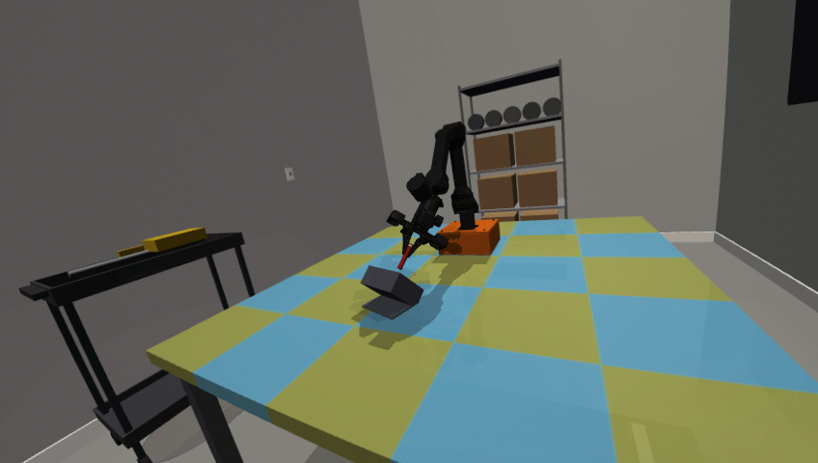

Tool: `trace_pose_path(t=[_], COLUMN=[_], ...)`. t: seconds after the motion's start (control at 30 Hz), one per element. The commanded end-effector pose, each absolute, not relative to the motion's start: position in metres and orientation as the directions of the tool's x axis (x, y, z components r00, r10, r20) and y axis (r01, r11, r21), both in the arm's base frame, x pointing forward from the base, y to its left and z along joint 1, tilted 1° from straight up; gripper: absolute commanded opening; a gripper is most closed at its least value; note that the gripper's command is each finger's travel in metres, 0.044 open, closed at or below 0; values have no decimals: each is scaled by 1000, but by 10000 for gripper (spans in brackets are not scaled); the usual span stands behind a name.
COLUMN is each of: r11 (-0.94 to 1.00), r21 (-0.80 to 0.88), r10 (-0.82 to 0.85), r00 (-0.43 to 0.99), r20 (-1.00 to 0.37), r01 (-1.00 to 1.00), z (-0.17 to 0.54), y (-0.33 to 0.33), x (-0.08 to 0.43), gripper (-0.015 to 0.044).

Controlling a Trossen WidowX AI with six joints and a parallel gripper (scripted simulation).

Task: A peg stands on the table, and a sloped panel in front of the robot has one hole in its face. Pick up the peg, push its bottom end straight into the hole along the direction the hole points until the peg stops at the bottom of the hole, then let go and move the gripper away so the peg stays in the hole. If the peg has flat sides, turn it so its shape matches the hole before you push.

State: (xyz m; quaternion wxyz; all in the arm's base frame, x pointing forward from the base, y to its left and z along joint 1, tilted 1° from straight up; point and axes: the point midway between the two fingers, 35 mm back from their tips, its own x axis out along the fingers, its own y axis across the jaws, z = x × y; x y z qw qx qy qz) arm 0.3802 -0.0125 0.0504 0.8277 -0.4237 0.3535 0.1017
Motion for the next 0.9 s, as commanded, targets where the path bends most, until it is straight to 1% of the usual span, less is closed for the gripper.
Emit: trace_pose_path(t=[0.0,0.37,0.87], r11=[619,619,624], r21=[-627,-628,-628], r10=[-129,-129,-131], r00=[727,728,729], r20=[-674,-674,-671], r01=[-472,-472,-466], z=[46,36,40], y=[-13,-14,-14], x=[383,393,391], gripper=[0,0,0])
